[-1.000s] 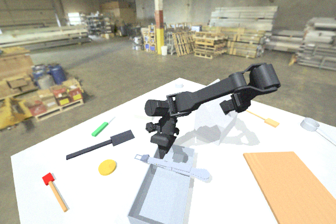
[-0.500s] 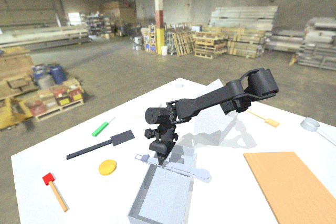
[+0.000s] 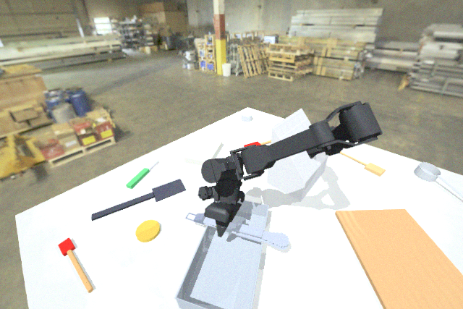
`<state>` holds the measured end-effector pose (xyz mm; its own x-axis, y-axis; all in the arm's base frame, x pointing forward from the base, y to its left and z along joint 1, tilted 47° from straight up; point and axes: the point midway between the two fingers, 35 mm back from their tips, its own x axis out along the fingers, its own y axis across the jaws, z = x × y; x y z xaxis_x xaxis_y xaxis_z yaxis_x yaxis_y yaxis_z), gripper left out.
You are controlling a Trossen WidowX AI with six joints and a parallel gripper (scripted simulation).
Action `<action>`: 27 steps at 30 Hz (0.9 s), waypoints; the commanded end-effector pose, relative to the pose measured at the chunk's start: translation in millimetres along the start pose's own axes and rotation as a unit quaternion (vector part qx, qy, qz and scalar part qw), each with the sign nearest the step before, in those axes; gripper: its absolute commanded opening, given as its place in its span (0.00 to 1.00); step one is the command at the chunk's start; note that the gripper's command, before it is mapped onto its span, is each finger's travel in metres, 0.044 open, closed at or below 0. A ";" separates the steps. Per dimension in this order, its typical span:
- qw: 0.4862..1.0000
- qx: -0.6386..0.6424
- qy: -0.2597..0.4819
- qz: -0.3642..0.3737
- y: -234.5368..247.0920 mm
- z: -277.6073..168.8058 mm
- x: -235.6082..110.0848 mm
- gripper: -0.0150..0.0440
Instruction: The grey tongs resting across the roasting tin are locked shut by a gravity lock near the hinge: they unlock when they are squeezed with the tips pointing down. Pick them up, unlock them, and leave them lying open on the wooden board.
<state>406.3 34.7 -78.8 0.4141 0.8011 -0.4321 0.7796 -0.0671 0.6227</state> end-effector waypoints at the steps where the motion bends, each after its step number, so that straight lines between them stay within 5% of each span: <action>1: 1.000 0.003 -0.002 -0.001 -1.3 0.0 6.1 0.69; 11: 1.000 0.004 0.001 0.002 -1.4 -2.8 20.8 0.69; 16: 1.000 0.001 0.003 0.002 -0.2 -3.0 17.4 0.47; 27: 1.000 0.001 0.003 0.002 -0.2 -3.0 17.4 0.35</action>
<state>412.0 50.6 -84.6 0.4154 0.8040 -0.4255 0.7792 -0.0731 0.6226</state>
